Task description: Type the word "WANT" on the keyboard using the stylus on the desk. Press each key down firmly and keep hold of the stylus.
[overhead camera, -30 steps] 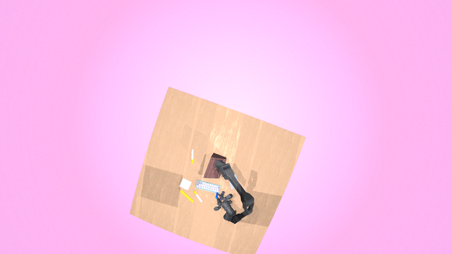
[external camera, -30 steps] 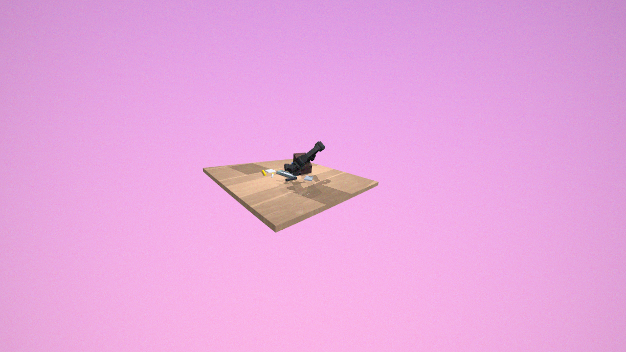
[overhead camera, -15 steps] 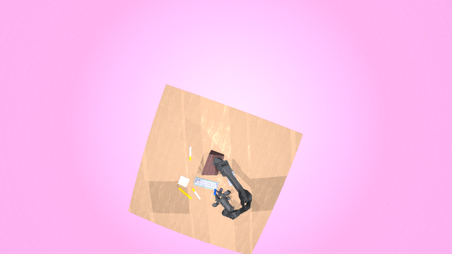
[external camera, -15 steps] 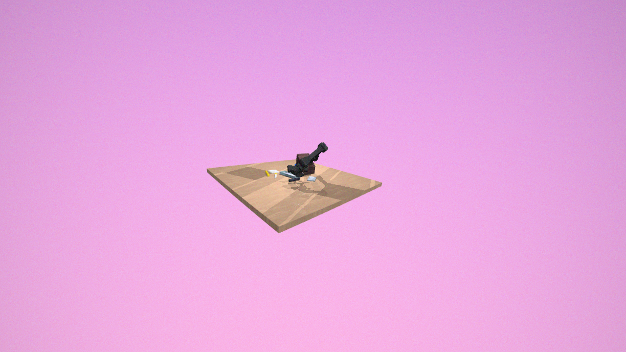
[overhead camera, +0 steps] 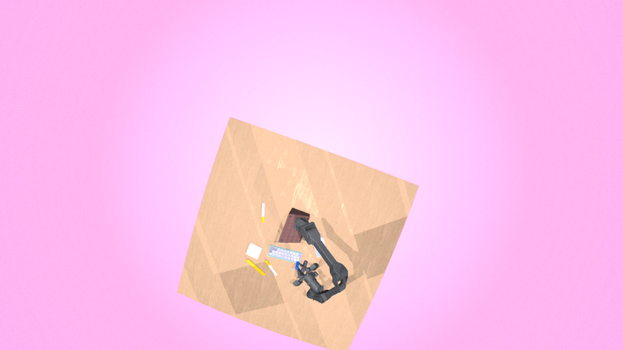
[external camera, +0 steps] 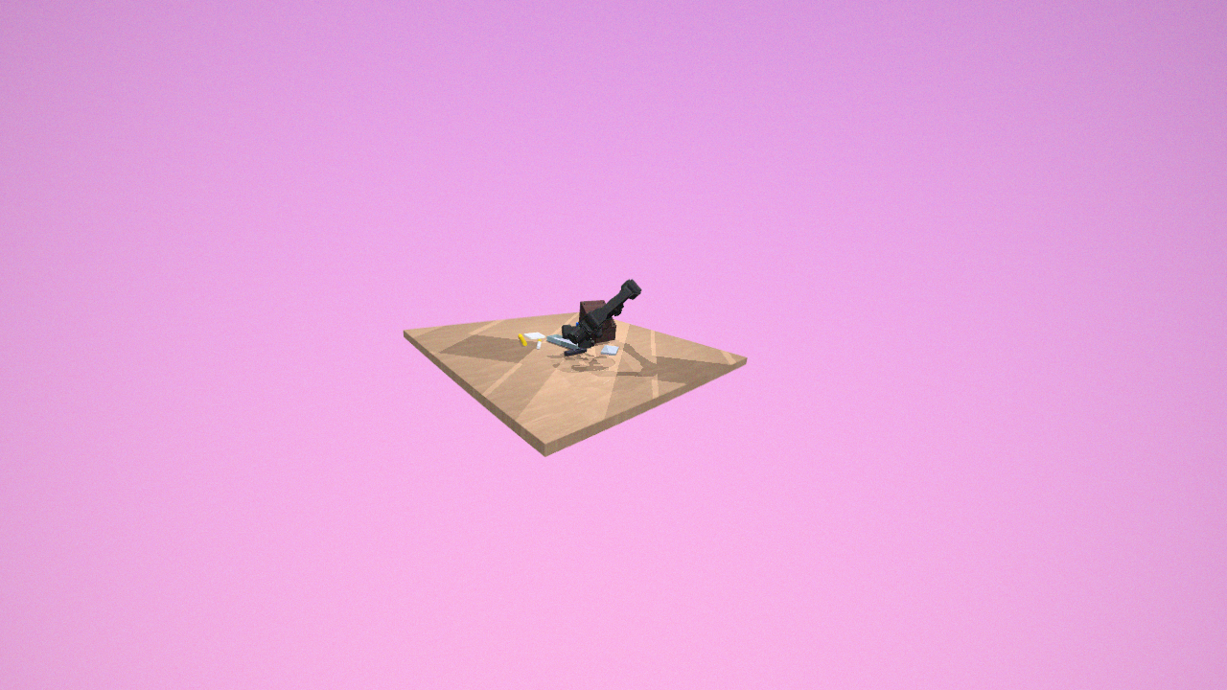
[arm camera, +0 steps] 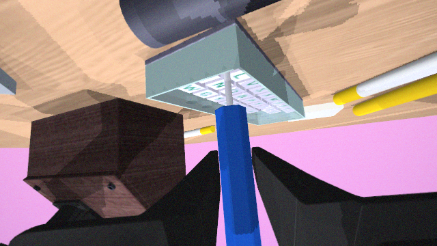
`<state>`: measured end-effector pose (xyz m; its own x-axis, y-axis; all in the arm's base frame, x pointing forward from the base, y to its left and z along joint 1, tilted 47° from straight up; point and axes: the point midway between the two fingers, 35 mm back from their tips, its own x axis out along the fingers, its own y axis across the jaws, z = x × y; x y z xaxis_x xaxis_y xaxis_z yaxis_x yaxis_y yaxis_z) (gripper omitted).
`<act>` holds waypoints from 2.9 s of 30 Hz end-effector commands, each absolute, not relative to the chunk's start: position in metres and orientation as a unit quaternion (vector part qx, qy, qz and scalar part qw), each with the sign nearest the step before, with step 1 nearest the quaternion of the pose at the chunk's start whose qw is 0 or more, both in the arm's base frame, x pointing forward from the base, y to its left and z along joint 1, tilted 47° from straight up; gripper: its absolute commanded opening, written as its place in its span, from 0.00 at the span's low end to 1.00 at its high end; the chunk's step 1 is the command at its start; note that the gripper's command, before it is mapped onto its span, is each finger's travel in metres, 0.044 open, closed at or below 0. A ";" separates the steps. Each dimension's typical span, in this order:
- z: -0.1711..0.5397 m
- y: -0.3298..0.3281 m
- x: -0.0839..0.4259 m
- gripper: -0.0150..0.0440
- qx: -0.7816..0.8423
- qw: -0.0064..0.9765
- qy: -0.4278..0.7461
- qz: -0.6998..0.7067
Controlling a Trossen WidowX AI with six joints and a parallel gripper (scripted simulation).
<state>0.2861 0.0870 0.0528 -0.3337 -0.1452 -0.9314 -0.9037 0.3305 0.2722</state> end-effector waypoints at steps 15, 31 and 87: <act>0.054 0.086 0.286 0.39 -0.377 0.436 0.691 0.435; 0.074 0.062 0.284 0.34 -0.374 0.438 0.694 0.432; 0.034 0.065 0.268 0.39 -0.378 0.435 0.692 0.435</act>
